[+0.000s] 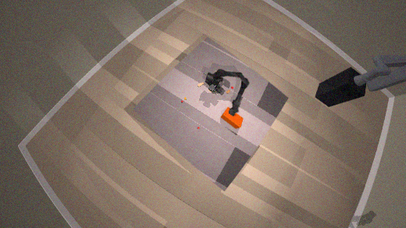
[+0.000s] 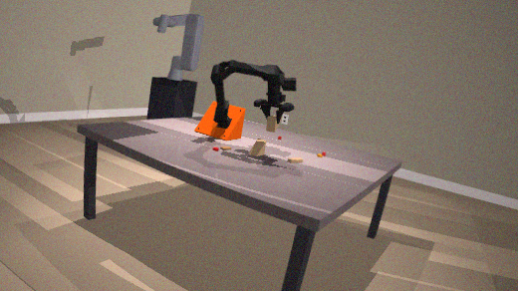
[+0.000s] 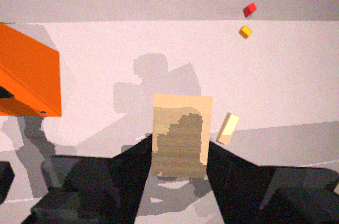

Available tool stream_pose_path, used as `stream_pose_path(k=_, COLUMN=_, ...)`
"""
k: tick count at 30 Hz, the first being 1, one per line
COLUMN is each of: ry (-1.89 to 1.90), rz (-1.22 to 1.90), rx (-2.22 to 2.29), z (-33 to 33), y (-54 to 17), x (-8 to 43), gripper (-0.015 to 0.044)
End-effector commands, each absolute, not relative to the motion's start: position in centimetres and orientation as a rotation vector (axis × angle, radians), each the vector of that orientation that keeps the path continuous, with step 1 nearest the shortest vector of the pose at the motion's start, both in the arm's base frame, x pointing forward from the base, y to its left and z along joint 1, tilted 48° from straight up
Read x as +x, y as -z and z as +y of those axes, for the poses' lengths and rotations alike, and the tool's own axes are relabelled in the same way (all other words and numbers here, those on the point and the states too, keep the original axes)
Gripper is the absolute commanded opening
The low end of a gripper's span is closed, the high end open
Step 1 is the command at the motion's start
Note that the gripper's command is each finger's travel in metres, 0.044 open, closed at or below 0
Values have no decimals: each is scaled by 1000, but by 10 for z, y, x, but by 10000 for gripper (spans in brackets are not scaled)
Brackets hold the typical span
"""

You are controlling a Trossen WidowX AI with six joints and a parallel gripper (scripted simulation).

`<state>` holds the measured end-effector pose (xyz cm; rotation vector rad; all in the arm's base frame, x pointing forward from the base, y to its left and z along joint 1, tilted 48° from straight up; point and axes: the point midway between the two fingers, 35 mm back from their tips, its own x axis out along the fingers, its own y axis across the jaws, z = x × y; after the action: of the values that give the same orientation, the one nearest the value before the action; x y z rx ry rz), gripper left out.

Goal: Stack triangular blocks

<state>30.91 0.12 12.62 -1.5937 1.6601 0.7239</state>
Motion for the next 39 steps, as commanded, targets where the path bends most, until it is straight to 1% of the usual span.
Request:
stream_pose_path(k=1, ry=-718, rz=1650, rx=-1605, z=-8, y=-142, x=311, gripper=0)
stream_pose_path(k=13, ry=-711, rz=1650, rx=-1632, z=-40, y=-187, x=304, gripper=0)
stream_pose_path(k=29, ry=-696, rz=1665, rx=-1670, z=-80, y=-245, x=282, gripper=0)
stream_pose_path(k=34, ry=-696, rz=1669, rx=-1667, z=-83, y=-244, x=282, gripper=0)
stream_pose_path(k=39, ry=-701, rz=1690, rx=-1638, z=-93, y=-225, x=284, gripper=0)
